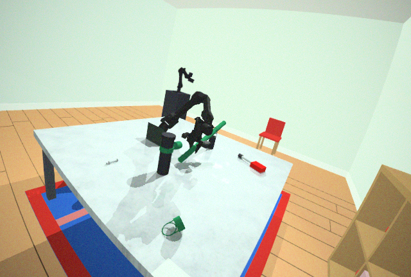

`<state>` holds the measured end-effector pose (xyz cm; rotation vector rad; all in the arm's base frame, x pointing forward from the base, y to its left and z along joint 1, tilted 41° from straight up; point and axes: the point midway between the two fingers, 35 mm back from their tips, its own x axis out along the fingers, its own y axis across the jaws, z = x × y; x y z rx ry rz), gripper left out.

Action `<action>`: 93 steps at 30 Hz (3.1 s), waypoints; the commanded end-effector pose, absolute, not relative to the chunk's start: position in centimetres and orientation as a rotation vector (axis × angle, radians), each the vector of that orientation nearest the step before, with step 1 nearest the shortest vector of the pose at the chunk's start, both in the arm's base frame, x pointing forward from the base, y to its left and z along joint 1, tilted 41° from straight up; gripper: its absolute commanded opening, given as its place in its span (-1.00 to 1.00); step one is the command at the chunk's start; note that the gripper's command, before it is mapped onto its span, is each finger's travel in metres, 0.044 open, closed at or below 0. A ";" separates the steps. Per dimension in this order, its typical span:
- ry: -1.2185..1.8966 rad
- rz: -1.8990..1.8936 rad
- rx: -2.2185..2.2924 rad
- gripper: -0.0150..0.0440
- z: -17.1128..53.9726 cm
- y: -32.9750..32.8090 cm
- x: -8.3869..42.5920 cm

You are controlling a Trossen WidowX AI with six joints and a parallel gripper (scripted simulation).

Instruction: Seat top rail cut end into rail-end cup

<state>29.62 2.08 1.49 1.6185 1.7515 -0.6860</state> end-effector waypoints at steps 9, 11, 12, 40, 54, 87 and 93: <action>1.547 -0.837 1.452 -0.49 5.0 -4.4 30.6; 1.533 -0.850 1.439 -0.49 5.3 -4.8 30.6; 1.533 -0.850 1.439 -0.49 5.3 -4.8 30.6; 1.559 -0.852 1.448 -0.49 5.1 -4.5 30.5; 1.559 -0.852 1.447 -0.49 5.5 -5.1 31.0; 1.584 -0.847 1.436 -0.49 3.8 -6.4 30.9; 1.584 -0.847 1.436 -0.49 3.8 -6.4 30.9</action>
